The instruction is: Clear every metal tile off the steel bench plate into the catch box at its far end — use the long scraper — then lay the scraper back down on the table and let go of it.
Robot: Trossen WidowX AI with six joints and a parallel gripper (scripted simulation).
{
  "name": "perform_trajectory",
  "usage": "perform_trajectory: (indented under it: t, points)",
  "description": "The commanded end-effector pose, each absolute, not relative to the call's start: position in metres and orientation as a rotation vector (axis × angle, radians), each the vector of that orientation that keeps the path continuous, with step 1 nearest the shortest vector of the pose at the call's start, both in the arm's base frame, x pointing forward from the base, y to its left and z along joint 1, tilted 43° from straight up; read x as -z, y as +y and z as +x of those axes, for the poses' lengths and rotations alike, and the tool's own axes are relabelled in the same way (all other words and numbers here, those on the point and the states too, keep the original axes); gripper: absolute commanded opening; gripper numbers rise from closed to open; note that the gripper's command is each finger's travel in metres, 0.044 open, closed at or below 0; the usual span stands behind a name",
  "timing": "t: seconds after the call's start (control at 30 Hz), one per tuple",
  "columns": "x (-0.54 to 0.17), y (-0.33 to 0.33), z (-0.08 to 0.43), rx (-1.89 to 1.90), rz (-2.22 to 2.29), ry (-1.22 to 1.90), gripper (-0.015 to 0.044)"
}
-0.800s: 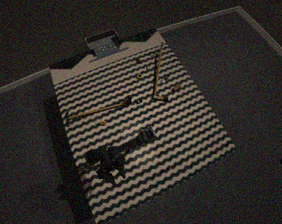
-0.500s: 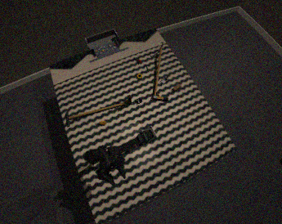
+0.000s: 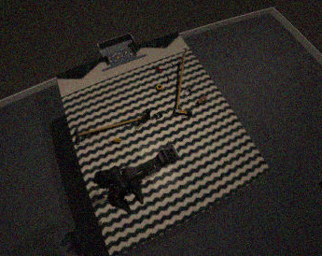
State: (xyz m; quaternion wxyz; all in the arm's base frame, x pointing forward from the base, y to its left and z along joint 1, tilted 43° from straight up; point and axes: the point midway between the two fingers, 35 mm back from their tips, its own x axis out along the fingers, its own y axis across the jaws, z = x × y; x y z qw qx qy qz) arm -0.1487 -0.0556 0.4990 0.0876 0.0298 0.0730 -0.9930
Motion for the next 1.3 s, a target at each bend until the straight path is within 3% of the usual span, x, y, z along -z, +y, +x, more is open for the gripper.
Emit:
perform_trajectory:
  t: [0.0, 1.27]
  points:
    - [-0.508, -0.063, -0.149, 2.964, 0.087, 0.219, 0.0440]
    - [-0.552, -0.105, -0.145, 2.944, 0.065, 0.250, 0.0440]
